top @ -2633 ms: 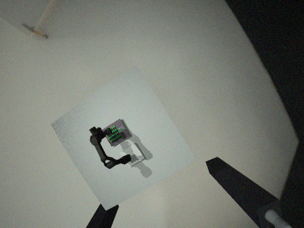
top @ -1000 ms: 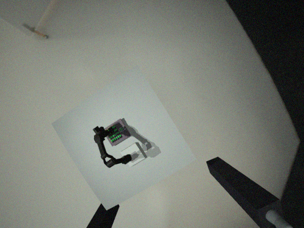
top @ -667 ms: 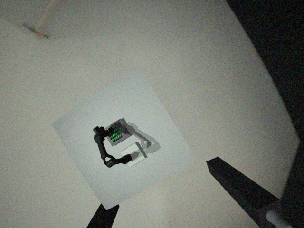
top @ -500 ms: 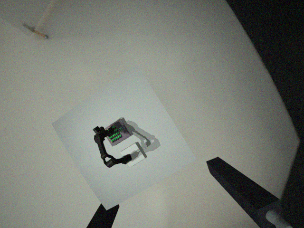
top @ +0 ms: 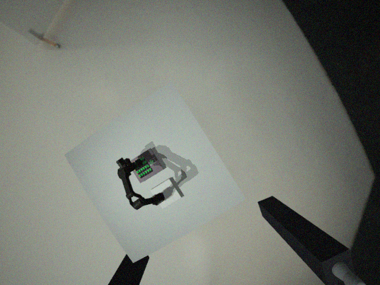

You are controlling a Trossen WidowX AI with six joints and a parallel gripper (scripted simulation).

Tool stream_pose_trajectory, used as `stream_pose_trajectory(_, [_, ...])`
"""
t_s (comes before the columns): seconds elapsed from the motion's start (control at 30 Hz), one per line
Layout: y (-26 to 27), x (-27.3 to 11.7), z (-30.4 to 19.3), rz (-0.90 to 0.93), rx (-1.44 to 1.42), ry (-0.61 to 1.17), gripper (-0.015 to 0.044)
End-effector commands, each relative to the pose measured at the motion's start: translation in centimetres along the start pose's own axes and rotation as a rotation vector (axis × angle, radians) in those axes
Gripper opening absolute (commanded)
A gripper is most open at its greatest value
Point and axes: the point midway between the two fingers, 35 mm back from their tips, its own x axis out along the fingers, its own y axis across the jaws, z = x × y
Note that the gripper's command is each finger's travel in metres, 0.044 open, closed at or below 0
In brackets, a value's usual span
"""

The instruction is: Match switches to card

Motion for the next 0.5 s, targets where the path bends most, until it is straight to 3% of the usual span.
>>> stream_pose_trajectory(0.0, [-0.02,0.32,-0.16,-0.001,0.006,0.008,0.0000])
stream_pose_trajectory(0.47, [-0.02,0.51,-0.17,-0.001,0.006,0.008,0.0000])
